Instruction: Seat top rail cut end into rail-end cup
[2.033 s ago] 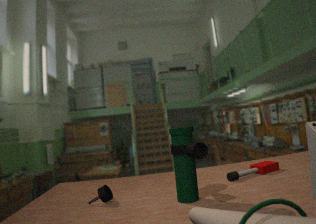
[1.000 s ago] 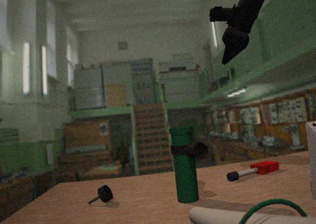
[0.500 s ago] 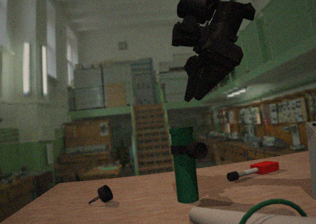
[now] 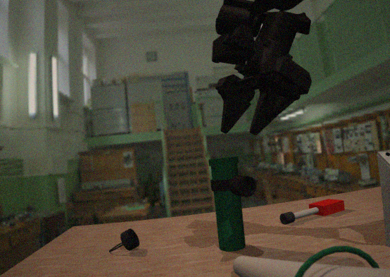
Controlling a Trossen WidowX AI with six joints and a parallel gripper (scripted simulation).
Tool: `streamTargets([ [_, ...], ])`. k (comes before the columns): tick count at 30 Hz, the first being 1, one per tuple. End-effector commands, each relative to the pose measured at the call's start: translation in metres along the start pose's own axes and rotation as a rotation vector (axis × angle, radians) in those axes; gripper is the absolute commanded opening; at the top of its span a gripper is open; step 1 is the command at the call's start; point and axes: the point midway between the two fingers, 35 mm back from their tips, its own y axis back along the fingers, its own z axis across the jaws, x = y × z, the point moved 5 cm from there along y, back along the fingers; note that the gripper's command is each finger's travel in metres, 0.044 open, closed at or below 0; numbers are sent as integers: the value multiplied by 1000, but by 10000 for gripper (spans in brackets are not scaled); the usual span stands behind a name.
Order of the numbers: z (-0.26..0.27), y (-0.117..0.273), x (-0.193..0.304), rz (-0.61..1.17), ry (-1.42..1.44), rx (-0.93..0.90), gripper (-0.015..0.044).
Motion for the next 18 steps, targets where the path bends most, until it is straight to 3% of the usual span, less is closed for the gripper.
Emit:
streamTargets([
  [1, -35, -2, 21, 12, 324, -29, 440],
  [9, -82, 3, 56, -16, 888, -64, 440],
  [18, -109, 5, 83, -58, 1206, -77, 440],
])
